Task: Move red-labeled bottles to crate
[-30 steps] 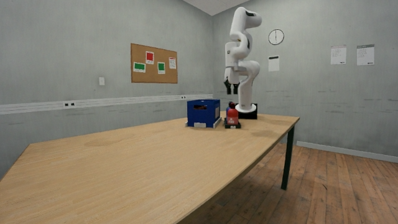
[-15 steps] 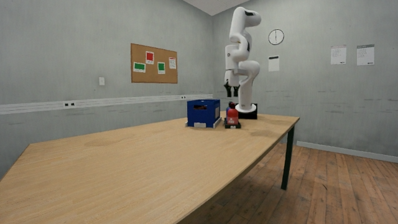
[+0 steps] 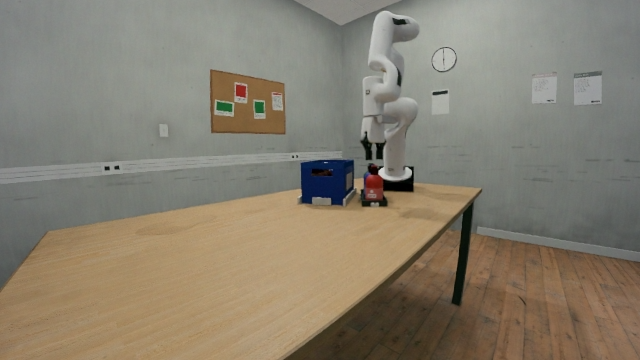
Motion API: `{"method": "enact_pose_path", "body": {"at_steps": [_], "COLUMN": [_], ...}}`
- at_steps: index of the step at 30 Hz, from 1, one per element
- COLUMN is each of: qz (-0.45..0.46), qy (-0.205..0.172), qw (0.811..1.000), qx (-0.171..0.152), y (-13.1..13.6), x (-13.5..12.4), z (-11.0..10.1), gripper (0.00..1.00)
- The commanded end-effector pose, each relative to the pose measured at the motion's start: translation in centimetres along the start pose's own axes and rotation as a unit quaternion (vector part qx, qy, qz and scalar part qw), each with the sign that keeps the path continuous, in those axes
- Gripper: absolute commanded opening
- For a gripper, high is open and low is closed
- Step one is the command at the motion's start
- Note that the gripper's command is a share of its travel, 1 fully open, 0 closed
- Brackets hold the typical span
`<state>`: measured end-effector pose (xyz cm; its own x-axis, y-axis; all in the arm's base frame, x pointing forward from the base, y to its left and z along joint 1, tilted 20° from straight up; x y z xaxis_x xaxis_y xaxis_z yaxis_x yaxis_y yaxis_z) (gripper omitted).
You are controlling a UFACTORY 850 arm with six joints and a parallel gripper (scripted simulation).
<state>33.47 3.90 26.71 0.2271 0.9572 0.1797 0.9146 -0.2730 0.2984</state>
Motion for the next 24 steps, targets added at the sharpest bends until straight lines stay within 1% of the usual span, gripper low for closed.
{"method": "enact_pose_path", "body": {"at_steps": [1,24], "qz": [0.000,0.000], "qy": [0.001,0.001], "qw": [1.000,1.000], "qx": [-0.001,-0.001], "y": [0.09,0.08], "x": [0.05,0.06], "z": [0.20,0.42], "gripper": [0.66,0.66]}}
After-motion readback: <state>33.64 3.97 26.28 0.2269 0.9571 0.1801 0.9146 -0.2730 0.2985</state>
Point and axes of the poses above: the point where the finger pads meet when closed, its own z axis out along the fingers, its own y axis across the jaws, x = y × z, the point moved 2 cm from there along -z, back along the fingers
